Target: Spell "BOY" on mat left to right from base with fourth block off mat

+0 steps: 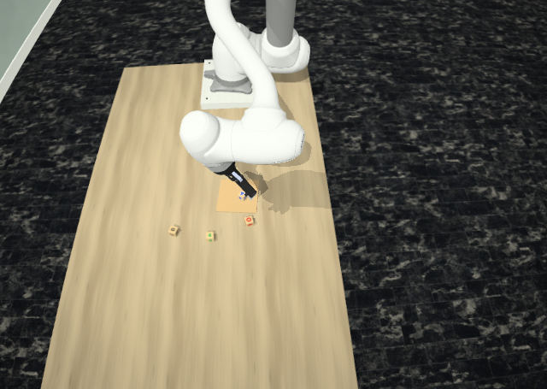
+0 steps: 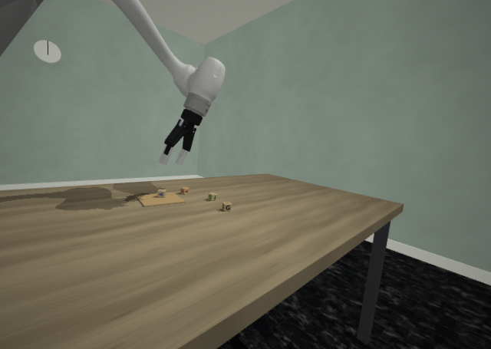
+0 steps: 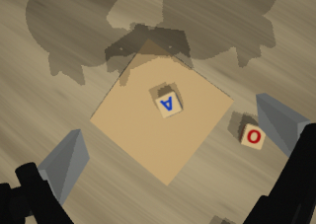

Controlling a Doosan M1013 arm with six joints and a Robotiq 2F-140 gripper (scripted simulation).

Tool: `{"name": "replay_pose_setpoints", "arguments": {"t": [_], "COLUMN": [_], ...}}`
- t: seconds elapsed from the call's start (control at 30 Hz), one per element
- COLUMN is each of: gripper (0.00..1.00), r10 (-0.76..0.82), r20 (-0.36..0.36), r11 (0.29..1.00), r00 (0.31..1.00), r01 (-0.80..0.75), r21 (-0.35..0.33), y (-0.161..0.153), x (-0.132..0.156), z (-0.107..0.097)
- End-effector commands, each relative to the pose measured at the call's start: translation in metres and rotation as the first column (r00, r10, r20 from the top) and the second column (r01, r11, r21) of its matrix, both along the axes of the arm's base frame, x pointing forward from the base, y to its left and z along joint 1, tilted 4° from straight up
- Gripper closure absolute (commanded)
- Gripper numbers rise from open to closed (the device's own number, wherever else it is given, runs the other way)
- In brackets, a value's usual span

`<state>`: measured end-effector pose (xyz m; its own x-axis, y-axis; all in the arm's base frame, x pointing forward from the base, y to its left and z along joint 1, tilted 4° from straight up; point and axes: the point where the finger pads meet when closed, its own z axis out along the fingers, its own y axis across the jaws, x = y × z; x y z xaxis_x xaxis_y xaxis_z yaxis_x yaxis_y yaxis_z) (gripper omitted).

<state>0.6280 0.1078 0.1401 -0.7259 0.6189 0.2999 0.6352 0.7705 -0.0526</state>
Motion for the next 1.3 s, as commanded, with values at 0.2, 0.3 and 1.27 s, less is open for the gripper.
{"name": "replay_pose_setpoints", "arguments": {"t": [0.2, 0.3, 1.27], "gripper": [0.00, 0.00, 0.00], "r10": [0.034, 0.034, 0.034], "r20": [0.065, 0.067, 0.067], "r11": [0.994, 0.994, 0.994], "r00": [0.997, 0.997, 0.997], "r01": [-0.040, -0.040, -0.040], "r21": [0.097, 0.099, 0.099], "y": [0.038, 0.039, 0.039], "x": [0.078, 0.079, 0.079], "z": [-0.051, -0.052, -0.052]}}
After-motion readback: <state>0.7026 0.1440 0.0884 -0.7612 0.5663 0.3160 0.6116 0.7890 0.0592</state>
